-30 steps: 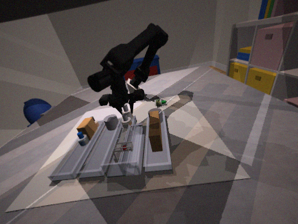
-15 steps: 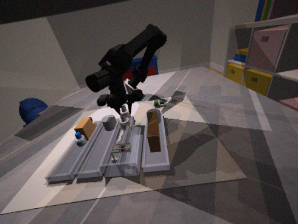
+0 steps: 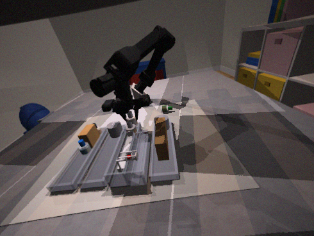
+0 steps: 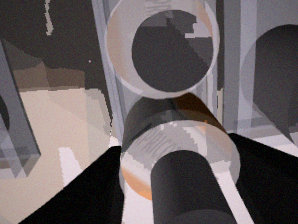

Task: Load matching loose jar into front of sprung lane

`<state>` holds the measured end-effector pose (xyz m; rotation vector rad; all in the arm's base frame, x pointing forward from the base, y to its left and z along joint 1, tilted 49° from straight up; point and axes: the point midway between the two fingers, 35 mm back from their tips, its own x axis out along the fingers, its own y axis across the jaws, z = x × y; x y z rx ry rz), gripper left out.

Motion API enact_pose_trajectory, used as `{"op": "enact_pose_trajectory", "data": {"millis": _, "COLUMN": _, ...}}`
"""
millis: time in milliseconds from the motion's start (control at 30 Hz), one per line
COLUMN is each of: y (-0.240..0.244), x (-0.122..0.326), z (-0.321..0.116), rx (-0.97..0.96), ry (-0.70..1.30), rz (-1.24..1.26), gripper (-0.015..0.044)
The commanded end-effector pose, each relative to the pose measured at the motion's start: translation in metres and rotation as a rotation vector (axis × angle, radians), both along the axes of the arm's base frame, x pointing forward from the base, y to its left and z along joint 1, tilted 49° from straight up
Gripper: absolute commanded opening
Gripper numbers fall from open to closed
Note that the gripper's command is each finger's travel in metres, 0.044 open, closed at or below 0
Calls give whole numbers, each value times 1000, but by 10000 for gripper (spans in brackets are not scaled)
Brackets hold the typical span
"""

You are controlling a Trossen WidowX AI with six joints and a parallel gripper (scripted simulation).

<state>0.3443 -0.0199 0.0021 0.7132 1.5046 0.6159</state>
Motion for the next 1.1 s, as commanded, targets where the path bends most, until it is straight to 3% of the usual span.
{"op": "enact_pose_trajectory", "data": {"millis": 0, "y": -2, "x": 8, "z": 4, "rx": 7, "ry": -27, "rz": -14, "gripper": 0}}
{"op": "enact_pose_trajectory", "data": {"millis": 1067, "y": -1, "x": 11, "z": 3, "rx": 7, "ry": -27, "rz": -14, "gripper": 0}}
